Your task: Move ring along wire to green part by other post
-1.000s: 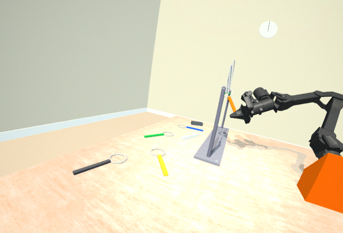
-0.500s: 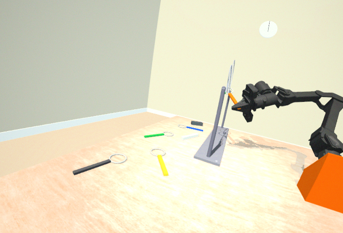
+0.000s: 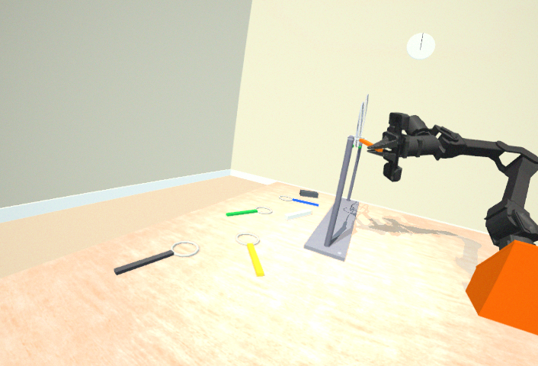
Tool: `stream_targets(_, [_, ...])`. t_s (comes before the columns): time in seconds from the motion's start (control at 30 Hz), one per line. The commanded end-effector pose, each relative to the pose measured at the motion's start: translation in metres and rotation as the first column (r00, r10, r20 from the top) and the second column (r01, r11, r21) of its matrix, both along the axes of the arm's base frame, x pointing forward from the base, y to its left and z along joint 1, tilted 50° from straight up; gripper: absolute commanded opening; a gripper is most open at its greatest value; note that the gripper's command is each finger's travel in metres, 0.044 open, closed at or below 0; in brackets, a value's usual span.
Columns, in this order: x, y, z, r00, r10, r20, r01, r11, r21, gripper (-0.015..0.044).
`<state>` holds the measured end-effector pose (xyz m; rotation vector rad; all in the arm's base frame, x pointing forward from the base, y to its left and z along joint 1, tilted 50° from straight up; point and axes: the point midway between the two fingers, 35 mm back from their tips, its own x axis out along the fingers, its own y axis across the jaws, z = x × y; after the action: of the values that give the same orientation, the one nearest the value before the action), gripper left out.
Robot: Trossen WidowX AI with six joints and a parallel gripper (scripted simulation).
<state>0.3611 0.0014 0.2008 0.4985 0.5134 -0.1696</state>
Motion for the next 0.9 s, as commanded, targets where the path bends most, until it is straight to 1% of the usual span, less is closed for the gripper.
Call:
stream_targets(0.0, [0.003,0.015,0.01,1.0,0.005,0.021,-0.007,0.995,0.099,-0.015])
stream_targets(0.37, [0.008,0.042,0.034,0.998,-0.01,0.059,-0.009,0.947,0.321,-0.015])
stream_targets(0.87, [0.013,0.064,0.066,0.995,-0.033,0.092,-0.02,0.853,0.522,-0.015])
